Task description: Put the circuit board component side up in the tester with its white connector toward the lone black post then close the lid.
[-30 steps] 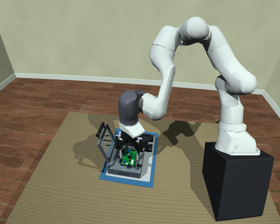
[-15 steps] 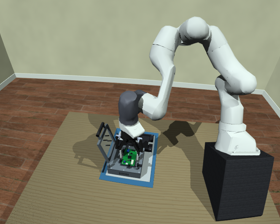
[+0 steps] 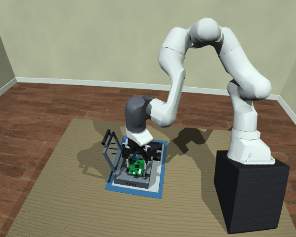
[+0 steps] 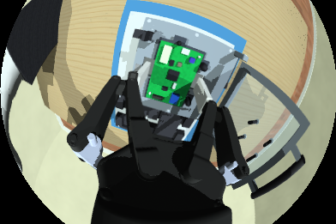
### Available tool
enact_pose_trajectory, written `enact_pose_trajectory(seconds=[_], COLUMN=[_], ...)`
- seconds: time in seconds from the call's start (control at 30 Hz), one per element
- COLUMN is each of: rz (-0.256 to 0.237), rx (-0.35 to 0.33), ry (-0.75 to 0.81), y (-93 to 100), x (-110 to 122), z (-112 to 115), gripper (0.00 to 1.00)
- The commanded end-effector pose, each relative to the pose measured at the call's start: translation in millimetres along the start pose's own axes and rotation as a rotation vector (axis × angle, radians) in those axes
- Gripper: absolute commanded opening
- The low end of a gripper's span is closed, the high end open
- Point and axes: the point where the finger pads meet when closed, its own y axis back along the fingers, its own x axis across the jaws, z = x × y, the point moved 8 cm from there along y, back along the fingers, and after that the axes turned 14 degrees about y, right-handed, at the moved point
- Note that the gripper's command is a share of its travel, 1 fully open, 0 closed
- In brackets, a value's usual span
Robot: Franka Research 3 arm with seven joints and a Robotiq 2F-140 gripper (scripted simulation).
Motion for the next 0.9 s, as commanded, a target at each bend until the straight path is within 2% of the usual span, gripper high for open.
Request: enact_pose_trajectory(seconds=[0.0,0.23,0.6,0.87], rz=[0.002,0.002,0.002,0.002], rx=[0.001,0.001,0.001,0.001], ry=[-0.002,-0.002,-0.002,-0.002], y=[0.1,5.1,25.2,56.2], x=[1,1,1,1], z=[1,1,1,1], gripper=[0.58,0.58,0.58,0.58])
